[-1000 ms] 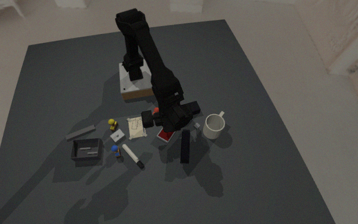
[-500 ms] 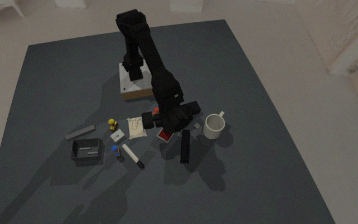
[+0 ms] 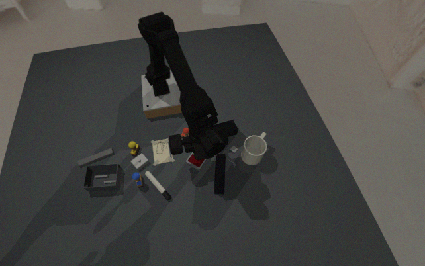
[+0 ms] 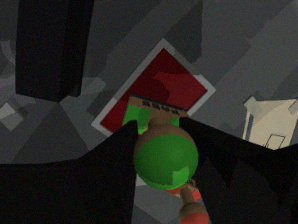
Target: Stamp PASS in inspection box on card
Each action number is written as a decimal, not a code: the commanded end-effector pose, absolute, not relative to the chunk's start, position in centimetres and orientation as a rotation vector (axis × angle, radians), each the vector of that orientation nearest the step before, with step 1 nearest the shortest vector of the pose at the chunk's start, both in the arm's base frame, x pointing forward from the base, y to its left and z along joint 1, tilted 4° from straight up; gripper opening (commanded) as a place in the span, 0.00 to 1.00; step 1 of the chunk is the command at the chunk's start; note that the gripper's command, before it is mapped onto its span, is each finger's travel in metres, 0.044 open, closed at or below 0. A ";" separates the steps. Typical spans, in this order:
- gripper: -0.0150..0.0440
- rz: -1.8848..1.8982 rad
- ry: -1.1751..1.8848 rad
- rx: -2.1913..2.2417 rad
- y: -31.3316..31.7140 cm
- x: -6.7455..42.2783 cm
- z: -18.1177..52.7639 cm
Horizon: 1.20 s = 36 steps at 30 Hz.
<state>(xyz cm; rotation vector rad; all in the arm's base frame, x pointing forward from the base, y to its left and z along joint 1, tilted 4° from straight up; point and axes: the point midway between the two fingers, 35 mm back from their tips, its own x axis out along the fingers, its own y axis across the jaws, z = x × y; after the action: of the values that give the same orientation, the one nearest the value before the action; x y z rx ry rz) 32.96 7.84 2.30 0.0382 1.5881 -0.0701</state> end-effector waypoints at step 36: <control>0.25 -0.072 1.596 0.036 7.8 32.7 0.6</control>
<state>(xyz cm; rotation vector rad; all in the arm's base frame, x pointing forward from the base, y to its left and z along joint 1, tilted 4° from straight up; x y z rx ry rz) 32.74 7.80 0.82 0.0368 1.5927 -0.0709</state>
